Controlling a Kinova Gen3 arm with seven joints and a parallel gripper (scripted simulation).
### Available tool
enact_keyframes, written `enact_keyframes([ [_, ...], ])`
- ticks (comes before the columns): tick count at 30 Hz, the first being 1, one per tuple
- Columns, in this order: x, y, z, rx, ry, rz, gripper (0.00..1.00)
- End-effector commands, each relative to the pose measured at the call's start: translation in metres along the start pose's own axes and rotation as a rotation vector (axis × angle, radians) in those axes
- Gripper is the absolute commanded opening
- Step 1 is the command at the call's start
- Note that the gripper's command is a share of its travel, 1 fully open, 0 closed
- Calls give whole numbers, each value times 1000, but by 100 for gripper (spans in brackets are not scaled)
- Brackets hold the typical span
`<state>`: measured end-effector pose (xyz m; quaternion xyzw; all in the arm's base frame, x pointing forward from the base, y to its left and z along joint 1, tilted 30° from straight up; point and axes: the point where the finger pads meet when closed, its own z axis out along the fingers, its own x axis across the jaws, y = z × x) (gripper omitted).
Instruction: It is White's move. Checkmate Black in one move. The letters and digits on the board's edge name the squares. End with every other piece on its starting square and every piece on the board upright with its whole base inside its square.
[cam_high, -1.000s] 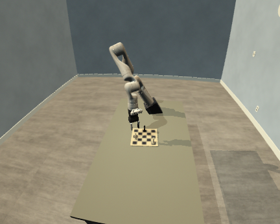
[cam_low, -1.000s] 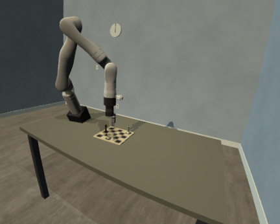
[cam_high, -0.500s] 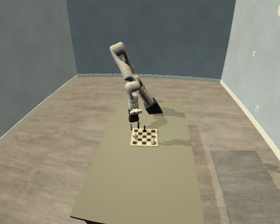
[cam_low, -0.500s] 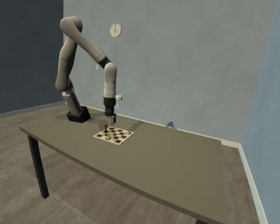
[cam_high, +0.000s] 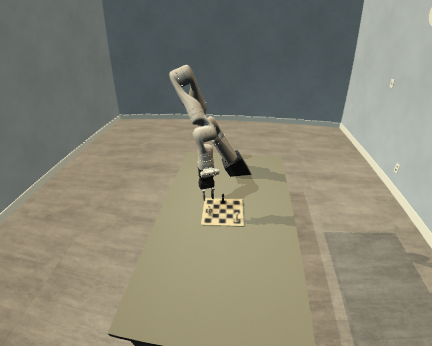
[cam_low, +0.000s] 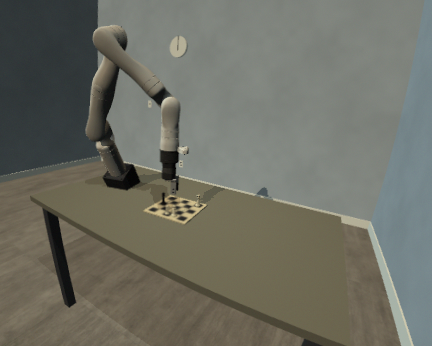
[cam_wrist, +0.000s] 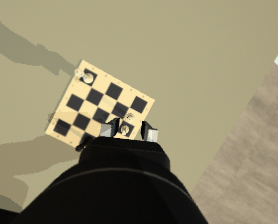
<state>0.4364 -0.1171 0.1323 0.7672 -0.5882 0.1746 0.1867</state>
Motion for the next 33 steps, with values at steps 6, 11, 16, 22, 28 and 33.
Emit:
enact_keyframes([
  [6,0,-1,-1,2,0,0,79],
  [11,0,-1,-1,2,0,0,79],
  [16,0,-1,-1,2,0,0,79],
  [22,0,-1,-1,2,0,0,79],
  [28,0,-1,0,2,0,0,79],
  [33,0,-1,2,1,-1,0,79],
])
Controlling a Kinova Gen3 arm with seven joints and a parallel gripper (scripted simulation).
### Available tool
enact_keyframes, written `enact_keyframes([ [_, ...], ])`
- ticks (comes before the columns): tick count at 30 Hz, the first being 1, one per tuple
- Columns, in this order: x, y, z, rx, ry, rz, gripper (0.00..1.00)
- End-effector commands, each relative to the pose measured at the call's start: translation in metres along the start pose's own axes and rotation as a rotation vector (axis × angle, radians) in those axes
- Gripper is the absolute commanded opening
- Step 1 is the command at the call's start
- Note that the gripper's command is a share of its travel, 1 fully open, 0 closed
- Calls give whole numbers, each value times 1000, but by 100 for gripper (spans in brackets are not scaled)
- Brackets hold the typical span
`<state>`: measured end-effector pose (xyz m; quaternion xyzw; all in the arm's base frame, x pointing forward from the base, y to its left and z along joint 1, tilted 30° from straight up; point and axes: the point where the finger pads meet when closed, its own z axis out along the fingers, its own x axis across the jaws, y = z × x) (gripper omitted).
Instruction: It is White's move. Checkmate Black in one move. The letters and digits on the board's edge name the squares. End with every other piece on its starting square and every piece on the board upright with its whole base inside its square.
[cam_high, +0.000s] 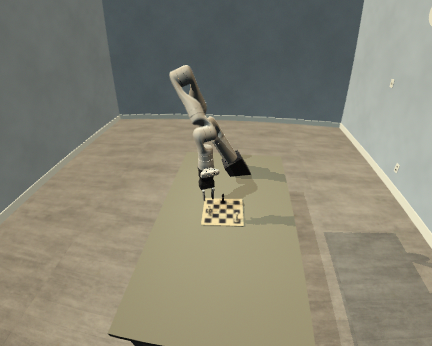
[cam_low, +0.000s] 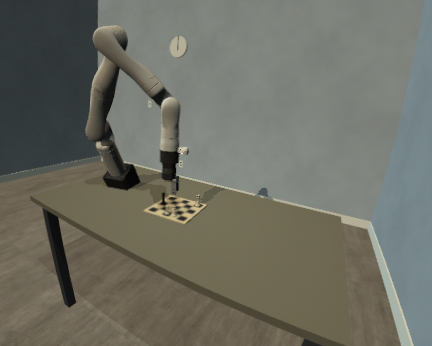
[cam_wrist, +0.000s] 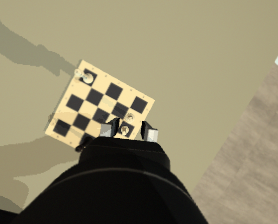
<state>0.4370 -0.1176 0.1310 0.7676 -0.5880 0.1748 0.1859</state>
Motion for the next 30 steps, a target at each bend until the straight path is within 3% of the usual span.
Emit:
enact_keyframes([
  [1,0,0,1,0,0,0,79],
  [30,-1,0,35,-1,-1,0,79],
])
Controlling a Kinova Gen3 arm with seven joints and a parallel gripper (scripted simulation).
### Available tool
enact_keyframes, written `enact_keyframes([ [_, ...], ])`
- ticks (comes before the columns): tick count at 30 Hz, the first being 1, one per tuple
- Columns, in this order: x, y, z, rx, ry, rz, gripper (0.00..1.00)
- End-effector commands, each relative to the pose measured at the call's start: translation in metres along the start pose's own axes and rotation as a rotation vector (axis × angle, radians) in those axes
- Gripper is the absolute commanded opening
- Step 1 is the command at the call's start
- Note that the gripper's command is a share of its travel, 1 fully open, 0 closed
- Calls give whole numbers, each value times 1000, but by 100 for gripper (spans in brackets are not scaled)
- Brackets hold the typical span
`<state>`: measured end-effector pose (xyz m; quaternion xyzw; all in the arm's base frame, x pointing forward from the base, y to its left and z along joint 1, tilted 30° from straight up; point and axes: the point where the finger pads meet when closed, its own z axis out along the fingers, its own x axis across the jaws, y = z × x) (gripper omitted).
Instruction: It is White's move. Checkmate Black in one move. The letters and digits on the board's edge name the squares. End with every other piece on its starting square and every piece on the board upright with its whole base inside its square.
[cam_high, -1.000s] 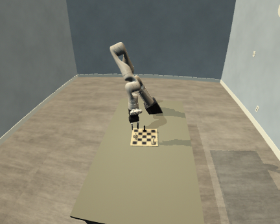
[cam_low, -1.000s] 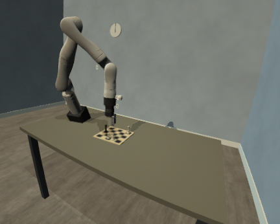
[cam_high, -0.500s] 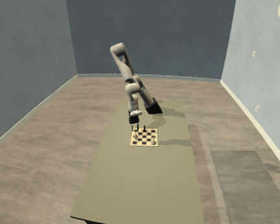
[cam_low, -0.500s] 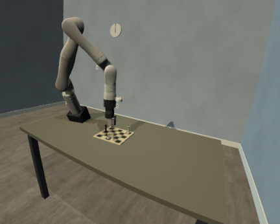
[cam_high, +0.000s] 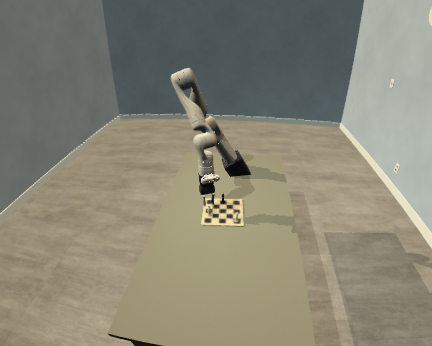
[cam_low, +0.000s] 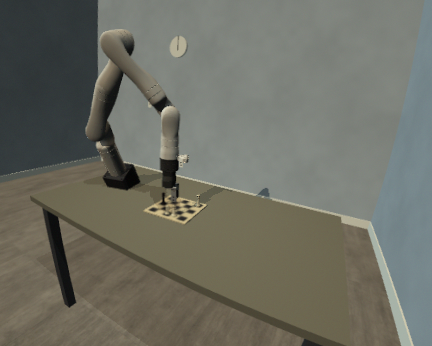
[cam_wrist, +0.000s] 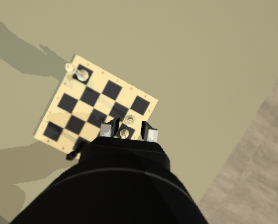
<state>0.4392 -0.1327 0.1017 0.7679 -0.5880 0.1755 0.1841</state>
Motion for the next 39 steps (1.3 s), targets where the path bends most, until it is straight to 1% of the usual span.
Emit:
enact_keyframes([
  [1,0,1,4,-4,0,-1,79],
  [8,-1,1,12,-4,0,-1,79],
  [15,-1,1,16,-4,0,-1,79],
  [39,-1,1,17,-4,0,-1,79],
])
